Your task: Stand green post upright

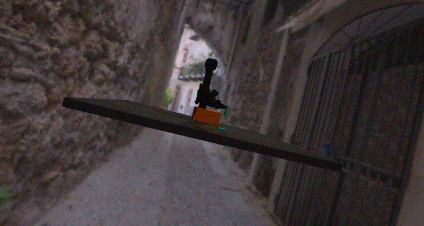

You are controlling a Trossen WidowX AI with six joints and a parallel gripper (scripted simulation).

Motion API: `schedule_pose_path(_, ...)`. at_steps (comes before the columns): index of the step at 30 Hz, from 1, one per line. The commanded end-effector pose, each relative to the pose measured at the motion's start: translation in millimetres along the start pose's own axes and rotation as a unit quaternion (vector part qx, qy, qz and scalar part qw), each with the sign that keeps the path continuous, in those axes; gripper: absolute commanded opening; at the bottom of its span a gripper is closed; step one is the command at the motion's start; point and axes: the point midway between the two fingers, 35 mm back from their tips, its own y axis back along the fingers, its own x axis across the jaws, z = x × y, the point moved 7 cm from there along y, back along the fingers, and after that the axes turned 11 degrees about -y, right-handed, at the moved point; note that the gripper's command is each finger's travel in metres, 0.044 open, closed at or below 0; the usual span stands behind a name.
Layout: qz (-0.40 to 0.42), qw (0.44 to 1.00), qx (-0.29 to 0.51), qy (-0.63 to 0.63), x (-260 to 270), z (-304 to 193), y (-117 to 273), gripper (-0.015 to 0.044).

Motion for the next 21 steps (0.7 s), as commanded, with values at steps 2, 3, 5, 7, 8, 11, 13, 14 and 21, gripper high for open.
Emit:
schedule_pose_path(2,0.002,1.000,-0.001,0.000,-4.0,-12.0,-1.5,0.0022)
schedule_pose_path(3,0.002,1.000,-0.001,0.000,-4.6,-14.7,-1.7,0.0022)
schedule_pose_path(5,0.002,1.000,-0.001,0.000,-5.6,-20.0,-2.2,0.0022)
schedule_pose_path(7,0.002,1.000,-0.001,0.000,-6.4,-25.5,-2.6,0.0022)
schedule_pose_path(8,0.002,1.000,-0.001,0.000,-6.8,-28.2,-2.9,0.0022)
schedule_pose_path(11,0.002,1.000,-0.001,0.000,-7.7,-36.5,-3.4,0.0022)
schedule_pose_path(13,0.002,1.000,-0.001,0.000,-8.1,-42.1,-3.8,0.0022)
schedule_pose_path(14,0.002,1.000,-0.001,0.000,-8.2,-44.9,-3.9,0.0022)
schedule_pose_path(21,0.002,1.000,-0.001,0.000,-8.1,-62.8,-4.7,0.0022)
